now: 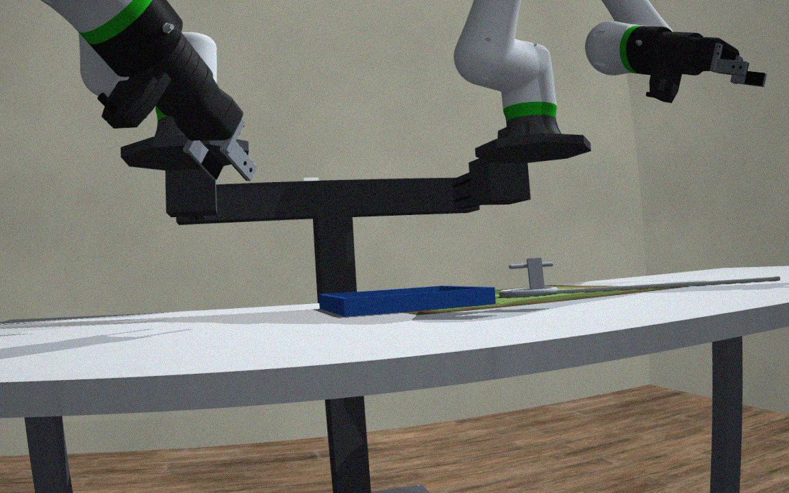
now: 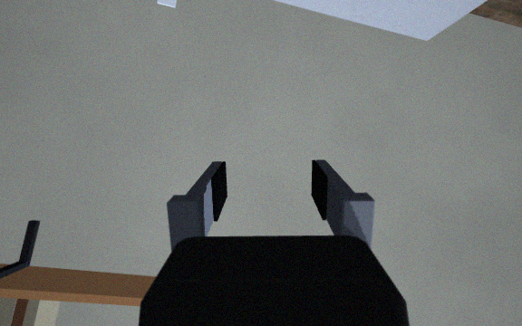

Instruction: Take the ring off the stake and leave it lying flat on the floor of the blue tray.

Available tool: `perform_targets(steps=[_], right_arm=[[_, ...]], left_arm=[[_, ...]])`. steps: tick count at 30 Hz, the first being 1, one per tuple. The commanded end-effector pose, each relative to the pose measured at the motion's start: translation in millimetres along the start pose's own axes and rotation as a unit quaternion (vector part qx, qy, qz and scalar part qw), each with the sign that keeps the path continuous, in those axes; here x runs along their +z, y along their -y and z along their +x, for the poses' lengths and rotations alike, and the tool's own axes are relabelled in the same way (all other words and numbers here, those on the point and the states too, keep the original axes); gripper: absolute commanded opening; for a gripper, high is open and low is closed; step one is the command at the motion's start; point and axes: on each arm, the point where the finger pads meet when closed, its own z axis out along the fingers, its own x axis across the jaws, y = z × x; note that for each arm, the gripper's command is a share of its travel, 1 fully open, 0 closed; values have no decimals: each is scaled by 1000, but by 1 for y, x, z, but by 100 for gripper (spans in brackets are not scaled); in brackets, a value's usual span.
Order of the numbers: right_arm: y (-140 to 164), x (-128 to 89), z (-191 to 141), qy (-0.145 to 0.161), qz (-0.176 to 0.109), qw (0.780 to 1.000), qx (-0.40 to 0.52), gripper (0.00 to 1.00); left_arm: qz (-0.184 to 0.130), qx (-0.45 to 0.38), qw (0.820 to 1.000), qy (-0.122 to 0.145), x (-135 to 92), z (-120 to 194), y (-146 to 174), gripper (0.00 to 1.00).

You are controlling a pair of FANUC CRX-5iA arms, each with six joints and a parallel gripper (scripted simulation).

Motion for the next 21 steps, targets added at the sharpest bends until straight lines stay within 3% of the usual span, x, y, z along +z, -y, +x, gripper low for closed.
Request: perform_targets(steps=[1,21], right_arm=[[-1,-1,0,0,1,1000,-1,100],[0,1,-4,-2,7,1000,-9,100]], left_arm=[[-1,0,1000,0,0,0,-1,100],[-1,0,1000,-1,0,1,-1,100]])
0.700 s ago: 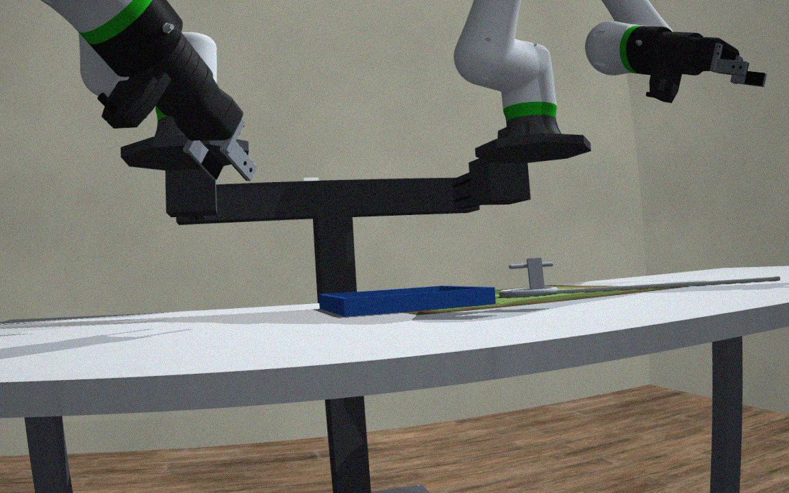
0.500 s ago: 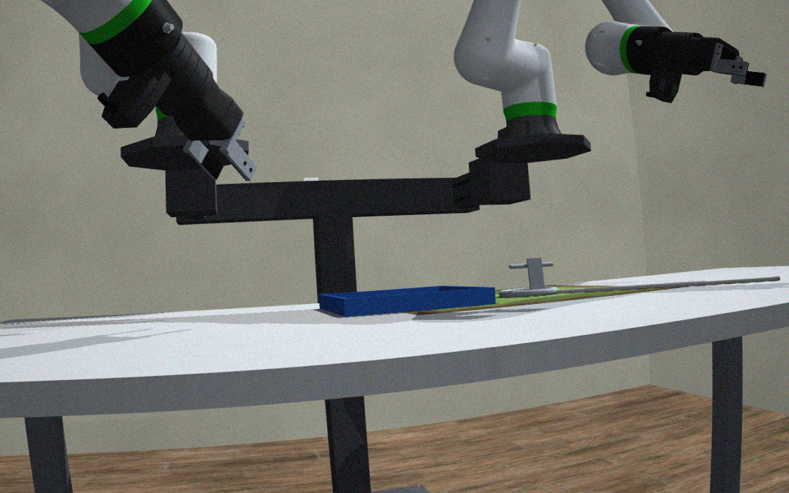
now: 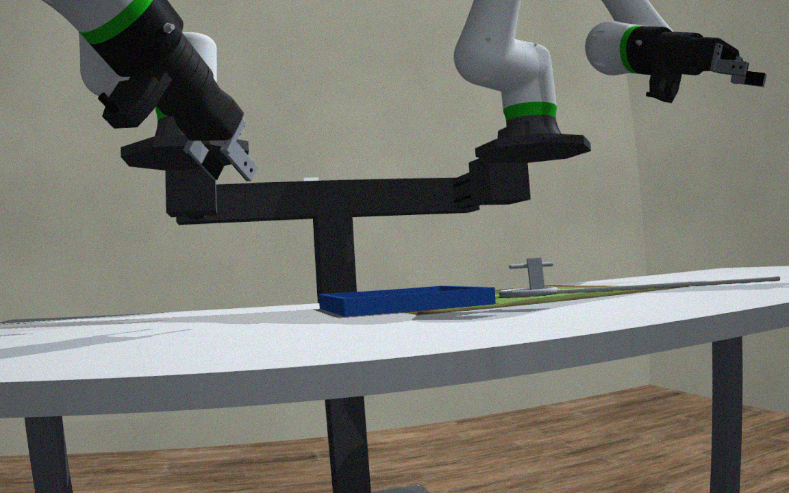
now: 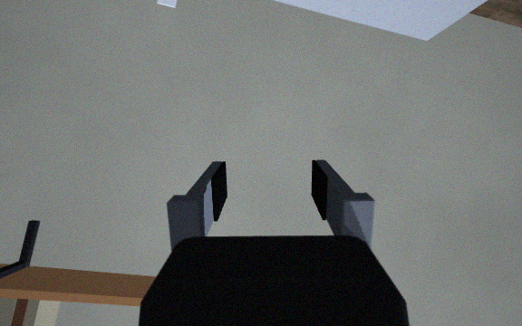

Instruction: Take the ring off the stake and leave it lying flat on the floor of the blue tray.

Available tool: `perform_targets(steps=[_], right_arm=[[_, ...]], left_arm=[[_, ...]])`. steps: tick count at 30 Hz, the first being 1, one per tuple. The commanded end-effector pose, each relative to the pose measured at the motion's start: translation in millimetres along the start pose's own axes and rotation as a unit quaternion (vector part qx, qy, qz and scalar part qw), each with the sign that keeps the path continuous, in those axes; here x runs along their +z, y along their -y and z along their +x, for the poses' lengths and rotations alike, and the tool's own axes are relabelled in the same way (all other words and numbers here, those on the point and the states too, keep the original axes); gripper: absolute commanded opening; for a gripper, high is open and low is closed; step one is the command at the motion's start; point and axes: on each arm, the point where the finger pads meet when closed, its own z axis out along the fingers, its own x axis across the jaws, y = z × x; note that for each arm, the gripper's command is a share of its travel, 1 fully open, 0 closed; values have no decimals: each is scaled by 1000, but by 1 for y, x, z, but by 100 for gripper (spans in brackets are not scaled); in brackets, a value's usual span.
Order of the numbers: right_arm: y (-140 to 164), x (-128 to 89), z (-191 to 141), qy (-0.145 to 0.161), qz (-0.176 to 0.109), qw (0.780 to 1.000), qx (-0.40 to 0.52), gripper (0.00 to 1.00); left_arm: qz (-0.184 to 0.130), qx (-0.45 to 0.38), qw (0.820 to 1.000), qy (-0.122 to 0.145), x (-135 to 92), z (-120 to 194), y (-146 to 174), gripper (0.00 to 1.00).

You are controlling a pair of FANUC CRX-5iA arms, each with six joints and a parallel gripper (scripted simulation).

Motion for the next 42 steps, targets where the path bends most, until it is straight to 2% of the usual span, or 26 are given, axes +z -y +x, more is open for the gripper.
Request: perform_targets(steps=[1,5,7,11,13,15,21,28,30,31,33,37,42], right_arm=[[0,3,-6,-4,11,1000,-14,100],[3,22,-30,-27,52,995,-74,100],[5,37,-49,-48,85,987,-126,100],[6,54,-72,-76,123,971,-192,100],[6,54,-72,-76,123,971,-192,100],[6,72,-96,-109,158,946,-262,100],[1,98,-131,-162,204,892,-368,100],[-11,131,-174,-230,245,802,-493,100],[-11,131,-174,-230,245,802,-493,100],[-19,144,-190,-256,256,762,-538,100],[-25,154,-202,-275,263,727,-571,100],[-40,177,-226,-313,272,653,-634,100],[-63,208,-255,-358,275,549,-703,100]], left_arm=[[0,0,1000,-2,1,2,-1,100],[2,1,1000,-9,3,9,-2,100],[5,1,1000,-15,4,16,-3,100],[13,3,999,-35,9,39,-6,100],[13,3,999,-35,9,39,-6,100],[19,3,999,-50,12,55,-8,100],[45,3,993,-108,17,122,-17,100],[89,-8,977,-191,7,222,-30,100],[89,-8,977,-191,7,222,-30,100],[97,-11,974,-205,3,241,-32,100],[115,-18,965,-234,-8,277,-36,100],[138,-31,952,-270,-26,322,-41,100],[169,-51,933,-313,-56,377,-48,100]])
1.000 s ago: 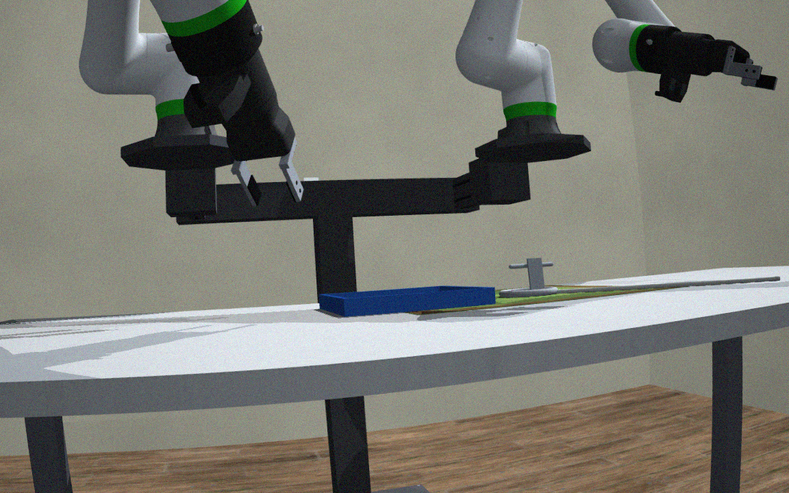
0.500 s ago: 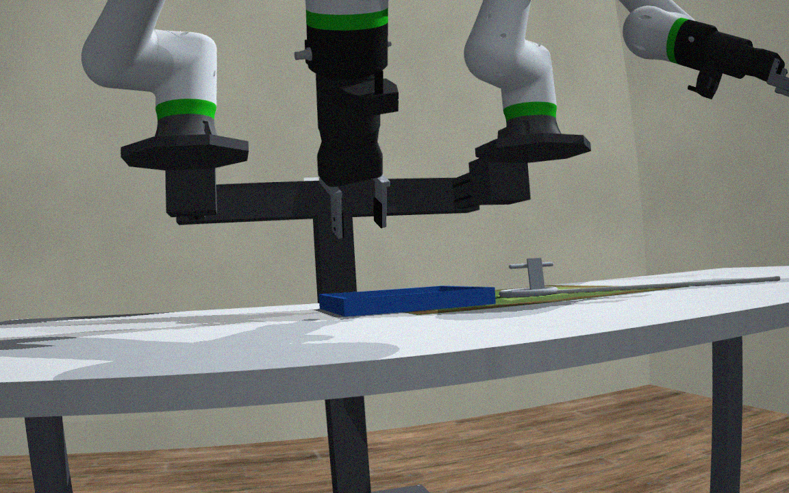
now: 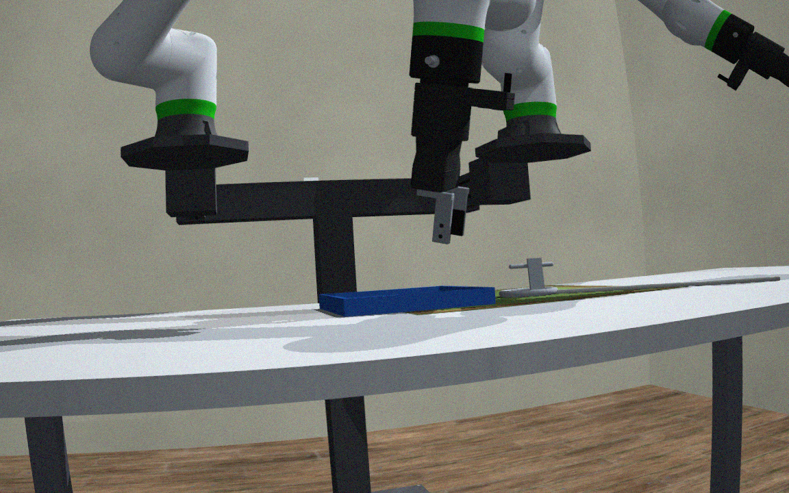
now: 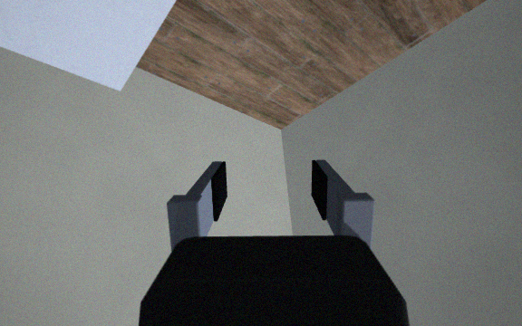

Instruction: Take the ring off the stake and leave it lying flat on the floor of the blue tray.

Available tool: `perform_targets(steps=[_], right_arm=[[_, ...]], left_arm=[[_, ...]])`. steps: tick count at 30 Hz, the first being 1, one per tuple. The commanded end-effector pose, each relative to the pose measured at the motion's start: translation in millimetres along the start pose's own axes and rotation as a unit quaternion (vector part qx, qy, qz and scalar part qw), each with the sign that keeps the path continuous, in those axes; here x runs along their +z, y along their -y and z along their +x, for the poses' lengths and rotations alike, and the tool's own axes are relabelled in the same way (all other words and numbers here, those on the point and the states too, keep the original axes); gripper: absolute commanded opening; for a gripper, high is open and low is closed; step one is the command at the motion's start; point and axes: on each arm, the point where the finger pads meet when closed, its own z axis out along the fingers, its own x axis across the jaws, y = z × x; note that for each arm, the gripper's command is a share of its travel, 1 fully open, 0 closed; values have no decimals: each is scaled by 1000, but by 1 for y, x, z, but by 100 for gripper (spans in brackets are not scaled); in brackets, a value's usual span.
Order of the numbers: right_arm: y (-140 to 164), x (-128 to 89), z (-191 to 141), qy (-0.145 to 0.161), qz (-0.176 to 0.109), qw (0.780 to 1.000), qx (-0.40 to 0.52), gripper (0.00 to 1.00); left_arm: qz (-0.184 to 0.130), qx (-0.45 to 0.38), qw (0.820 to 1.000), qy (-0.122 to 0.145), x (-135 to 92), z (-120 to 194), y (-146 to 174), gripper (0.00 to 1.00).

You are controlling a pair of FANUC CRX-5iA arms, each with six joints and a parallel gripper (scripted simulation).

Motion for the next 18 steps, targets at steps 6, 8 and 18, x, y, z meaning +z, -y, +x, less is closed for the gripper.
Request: perform_targets(steps=[6,8,18], right_arm=[[53,-1,-69,-87,52,970,-219,100],[67,-1,-97,-108,61,951,-282,100],[84,-2,-135,-141,74,913,-377,100]], left_arm=[[66,-31,995,-73,0,109,-11,100],[87,-43,991,-93,-6,140,-12,100],[161,-94,971,-148,-45,243,-10,100]])
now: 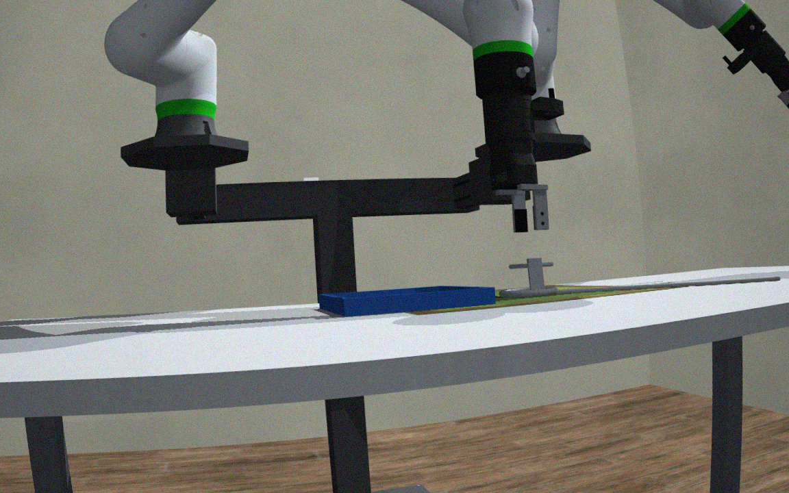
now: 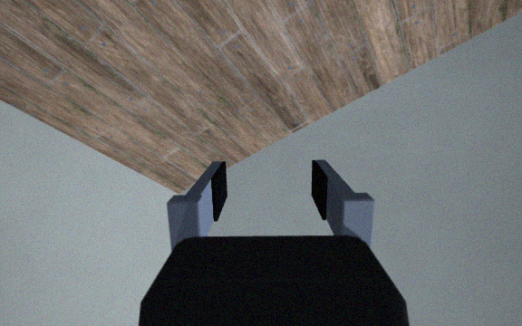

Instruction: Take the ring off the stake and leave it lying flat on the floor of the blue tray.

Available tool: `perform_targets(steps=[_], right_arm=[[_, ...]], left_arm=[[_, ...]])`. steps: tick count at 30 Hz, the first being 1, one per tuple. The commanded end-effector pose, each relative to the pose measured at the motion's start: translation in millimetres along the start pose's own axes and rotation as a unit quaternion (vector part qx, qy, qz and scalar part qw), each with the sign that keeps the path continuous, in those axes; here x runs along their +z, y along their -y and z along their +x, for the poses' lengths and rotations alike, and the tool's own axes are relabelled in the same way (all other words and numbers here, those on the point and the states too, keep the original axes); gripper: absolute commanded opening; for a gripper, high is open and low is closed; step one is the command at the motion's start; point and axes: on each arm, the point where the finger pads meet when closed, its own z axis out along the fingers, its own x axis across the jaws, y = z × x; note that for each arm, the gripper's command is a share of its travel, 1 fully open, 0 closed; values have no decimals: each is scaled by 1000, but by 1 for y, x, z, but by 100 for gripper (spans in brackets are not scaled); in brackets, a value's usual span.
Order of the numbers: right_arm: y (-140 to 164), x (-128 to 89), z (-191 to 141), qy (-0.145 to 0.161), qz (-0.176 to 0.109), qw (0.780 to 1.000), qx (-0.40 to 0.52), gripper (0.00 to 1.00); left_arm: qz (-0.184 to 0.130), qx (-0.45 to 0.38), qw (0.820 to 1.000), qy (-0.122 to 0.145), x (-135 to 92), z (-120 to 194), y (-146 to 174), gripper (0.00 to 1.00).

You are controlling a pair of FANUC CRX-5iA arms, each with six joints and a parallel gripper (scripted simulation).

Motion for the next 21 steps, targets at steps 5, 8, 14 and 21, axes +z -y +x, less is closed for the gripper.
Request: perform_targets(steps=[5,8,14,21], right_arm=[[3,-1,1,-6,5,1000,-6,100],[3,-1,1,-6,5,1000,-6,100],[3,-1,1,-6,5,1000,-6,100],[3,-1,1,-6,5,1000,-6,100]], left_arm=[[64,-40,996,-39,-18,85,-3,100],[92,-59,993,-51,-32,119,0,100],[139,-94,984,-66,-62,173,7,100],[176,-124,974,-72,-92,212,15,100]])
